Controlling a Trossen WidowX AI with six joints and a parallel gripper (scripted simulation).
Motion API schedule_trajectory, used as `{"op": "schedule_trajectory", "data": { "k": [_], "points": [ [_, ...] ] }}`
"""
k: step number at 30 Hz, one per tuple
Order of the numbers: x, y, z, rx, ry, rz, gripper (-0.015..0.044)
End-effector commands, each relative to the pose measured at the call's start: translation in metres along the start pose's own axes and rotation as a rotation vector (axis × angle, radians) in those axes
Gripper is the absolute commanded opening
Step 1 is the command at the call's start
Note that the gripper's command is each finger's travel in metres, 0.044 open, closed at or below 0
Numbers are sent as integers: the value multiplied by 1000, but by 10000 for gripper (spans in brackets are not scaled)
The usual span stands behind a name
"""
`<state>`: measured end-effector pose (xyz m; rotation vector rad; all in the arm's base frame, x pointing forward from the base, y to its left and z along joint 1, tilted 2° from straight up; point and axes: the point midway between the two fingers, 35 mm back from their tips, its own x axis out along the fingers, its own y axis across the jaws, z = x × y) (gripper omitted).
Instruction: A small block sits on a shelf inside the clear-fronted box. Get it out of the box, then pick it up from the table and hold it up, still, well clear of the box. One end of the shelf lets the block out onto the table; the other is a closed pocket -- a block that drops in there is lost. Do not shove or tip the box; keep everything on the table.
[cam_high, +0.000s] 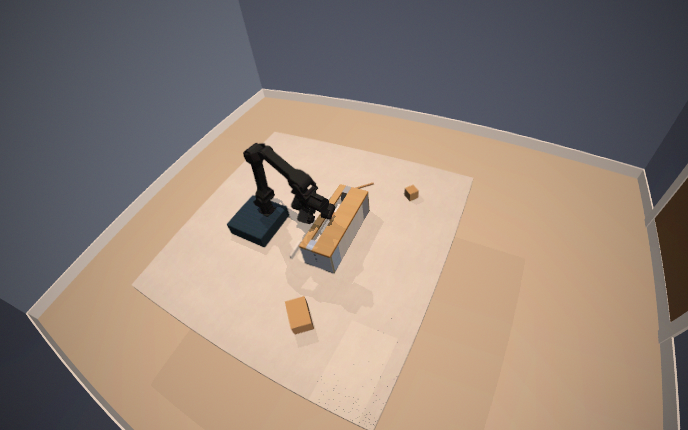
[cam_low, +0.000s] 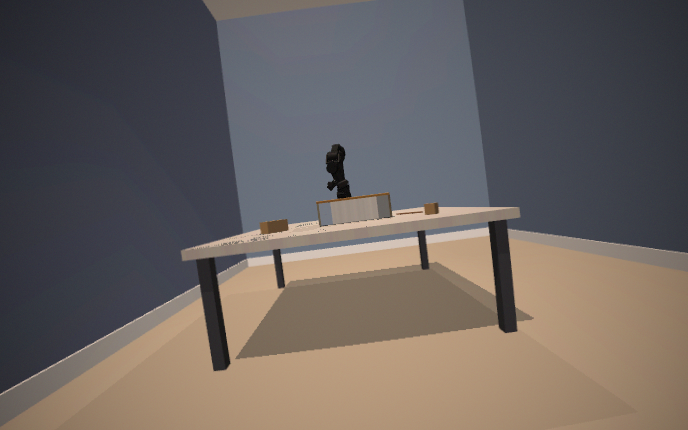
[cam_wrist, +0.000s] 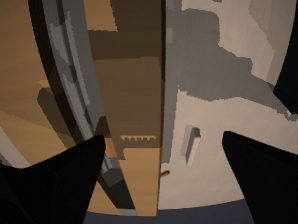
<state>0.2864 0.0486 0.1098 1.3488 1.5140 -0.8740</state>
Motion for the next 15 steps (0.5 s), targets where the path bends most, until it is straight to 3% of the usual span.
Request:
{"op": "schedule_trajectory", "data": {
  "k": [1, 15],
  "points": [
    [9, 0, 2, 2, 6, -7, 400],
    [32, -1, 9, 2, 6, -7, 400]
  ]
}}
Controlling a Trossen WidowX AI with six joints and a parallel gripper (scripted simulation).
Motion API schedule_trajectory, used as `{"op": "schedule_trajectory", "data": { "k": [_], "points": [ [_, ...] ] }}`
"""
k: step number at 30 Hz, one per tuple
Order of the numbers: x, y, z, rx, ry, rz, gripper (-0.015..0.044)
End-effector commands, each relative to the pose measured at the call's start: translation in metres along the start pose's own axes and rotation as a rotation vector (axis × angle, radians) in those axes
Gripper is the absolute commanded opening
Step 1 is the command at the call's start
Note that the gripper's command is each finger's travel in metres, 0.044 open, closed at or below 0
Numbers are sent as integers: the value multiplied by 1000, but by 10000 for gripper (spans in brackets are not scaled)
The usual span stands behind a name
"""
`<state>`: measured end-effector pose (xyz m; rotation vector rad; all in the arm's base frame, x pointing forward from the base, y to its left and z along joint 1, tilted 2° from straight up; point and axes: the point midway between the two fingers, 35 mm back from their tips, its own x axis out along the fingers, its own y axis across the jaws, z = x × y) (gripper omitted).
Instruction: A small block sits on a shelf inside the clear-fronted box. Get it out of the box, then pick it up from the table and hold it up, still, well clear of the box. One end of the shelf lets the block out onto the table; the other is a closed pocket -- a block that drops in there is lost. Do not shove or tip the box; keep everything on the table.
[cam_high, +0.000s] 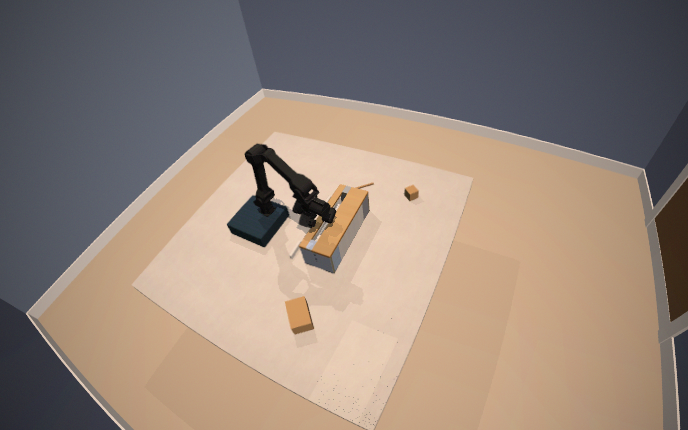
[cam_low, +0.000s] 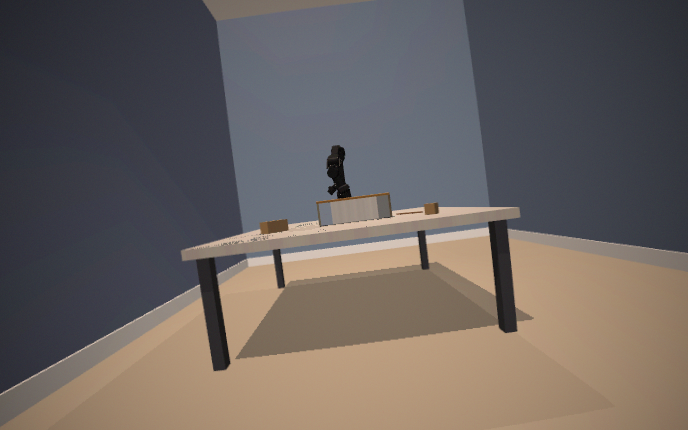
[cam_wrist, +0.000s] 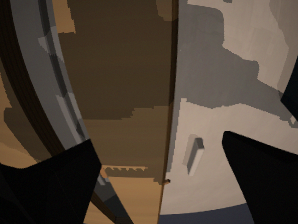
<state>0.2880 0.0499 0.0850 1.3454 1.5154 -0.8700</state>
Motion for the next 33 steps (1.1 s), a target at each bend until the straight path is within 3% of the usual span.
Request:
{"op": "schedule_trajectory", "data": {
  "k": [1, 13, 33],
  "points": [
    [9, -1, 2, 7, 6, -7, 400],
    [14, -1, 4, -1, 0, -1, 400],
    [31, -1, -41, 0, 5, -3, 400]
  ]
}}
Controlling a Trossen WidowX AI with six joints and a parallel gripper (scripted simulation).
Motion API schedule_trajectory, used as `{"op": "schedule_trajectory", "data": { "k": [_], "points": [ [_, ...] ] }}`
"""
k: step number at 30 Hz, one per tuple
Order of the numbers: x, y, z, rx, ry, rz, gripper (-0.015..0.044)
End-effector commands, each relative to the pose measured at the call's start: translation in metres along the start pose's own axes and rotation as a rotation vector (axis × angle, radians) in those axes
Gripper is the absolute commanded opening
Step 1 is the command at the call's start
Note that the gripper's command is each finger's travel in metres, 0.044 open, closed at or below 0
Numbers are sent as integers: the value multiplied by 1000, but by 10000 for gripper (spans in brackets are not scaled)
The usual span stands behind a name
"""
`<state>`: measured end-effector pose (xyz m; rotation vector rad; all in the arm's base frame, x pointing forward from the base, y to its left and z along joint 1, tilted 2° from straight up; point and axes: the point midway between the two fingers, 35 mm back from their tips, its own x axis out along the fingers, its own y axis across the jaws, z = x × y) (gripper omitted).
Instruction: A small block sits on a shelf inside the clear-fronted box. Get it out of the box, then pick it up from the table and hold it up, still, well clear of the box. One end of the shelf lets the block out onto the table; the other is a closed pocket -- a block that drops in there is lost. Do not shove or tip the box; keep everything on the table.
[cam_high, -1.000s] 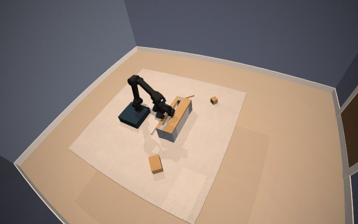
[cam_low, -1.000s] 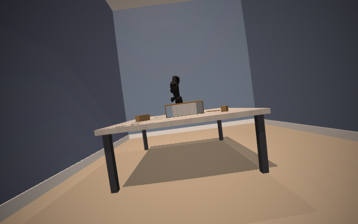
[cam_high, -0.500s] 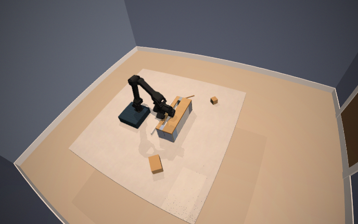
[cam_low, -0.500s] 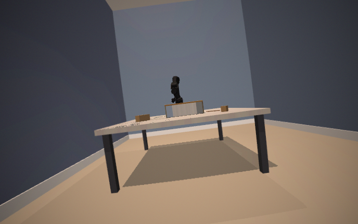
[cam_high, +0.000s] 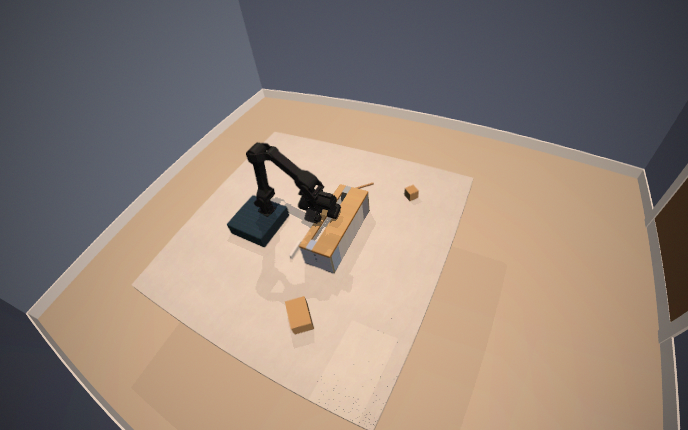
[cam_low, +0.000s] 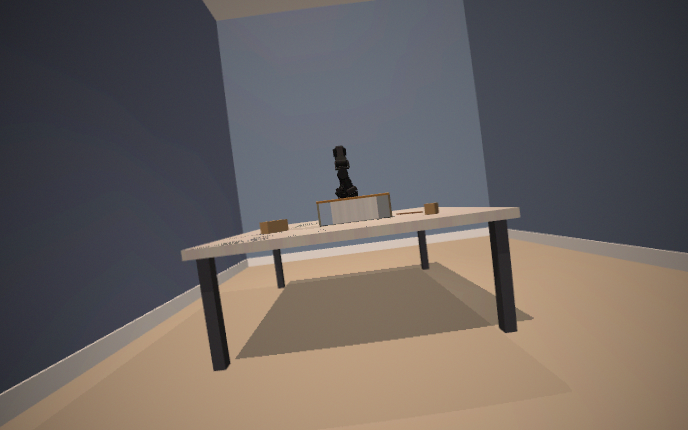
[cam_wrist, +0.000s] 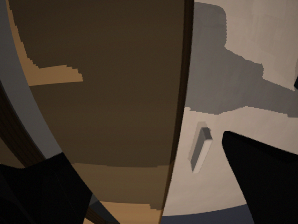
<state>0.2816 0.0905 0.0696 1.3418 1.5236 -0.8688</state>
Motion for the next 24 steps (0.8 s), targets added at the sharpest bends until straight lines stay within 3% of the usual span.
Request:
{"op": "schedule_trajectory", "data": {
  "k": [1, 24],
  "points": [
    [3, 0, -10, 3, 2, 3, 400],
    [21, 0, -63, 3, 7, 3, 400]
  ]
}}
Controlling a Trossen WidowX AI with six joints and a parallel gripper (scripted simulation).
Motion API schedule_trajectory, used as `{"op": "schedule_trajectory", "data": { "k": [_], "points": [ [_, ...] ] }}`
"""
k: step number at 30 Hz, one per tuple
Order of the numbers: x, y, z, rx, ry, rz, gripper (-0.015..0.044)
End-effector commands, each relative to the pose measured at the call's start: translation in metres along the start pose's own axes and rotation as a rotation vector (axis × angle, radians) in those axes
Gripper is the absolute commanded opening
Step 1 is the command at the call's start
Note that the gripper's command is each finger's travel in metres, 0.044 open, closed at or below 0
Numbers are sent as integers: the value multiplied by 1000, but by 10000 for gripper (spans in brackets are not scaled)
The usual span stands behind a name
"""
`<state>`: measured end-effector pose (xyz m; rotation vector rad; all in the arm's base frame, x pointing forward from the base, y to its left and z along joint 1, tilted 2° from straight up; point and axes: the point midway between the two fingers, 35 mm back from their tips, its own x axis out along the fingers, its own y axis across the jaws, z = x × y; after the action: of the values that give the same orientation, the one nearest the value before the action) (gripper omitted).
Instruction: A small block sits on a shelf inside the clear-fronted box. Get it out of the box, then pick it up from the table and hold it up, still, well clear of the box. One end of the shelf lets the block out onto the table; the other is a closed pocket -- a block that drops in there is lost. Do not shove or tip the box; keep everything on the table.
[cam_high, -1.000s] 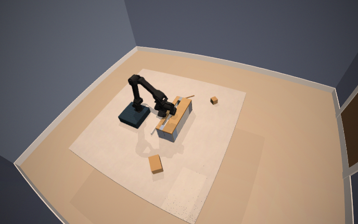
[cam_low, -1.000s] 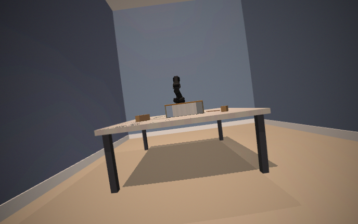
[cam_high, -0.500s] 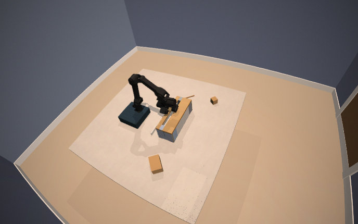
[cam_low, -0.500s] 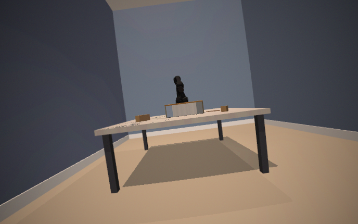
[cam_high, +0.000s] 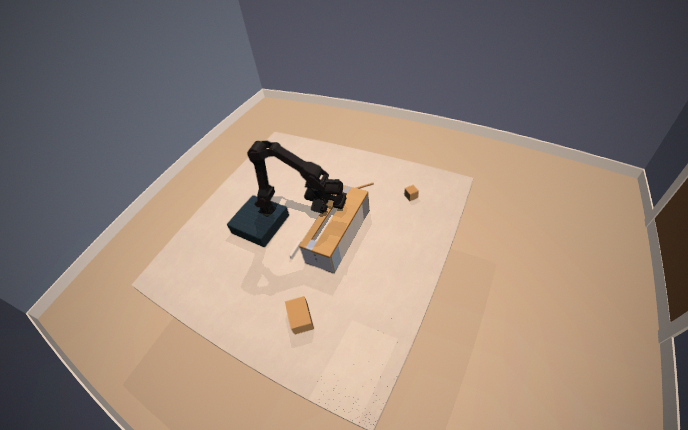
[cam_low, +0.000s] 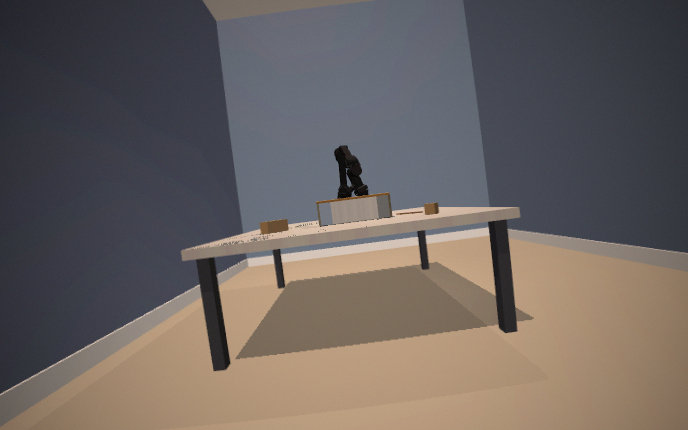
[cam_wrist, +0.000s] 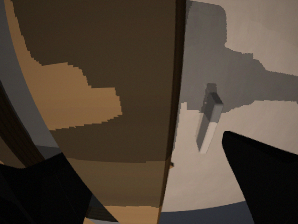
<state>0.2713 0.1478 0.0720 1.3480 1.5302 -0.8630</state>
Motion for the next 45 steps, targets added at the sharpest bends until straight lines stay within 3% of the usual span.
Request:
{"op": "schedule_trajectory", "data": {
  "k": [1, 16, 24, 31, 32, 36, 45],
  "points": [
    [4, 1, -10, 3, -2, 2, 400],
    [13, 1, -38, 3, 0, 2, 400],
    [-45, 0, -55, -3, 5, -1, 400],
    [-42, 2, -55, 0, 6, 5, 400],
    [-44, 2, -57, -18, 12, 13, 374],
    [-52, 4, -69, -372, 4, 64, 285],
    [-45, -7, -78, -1326, -141, 32, 285]
  ]
}}
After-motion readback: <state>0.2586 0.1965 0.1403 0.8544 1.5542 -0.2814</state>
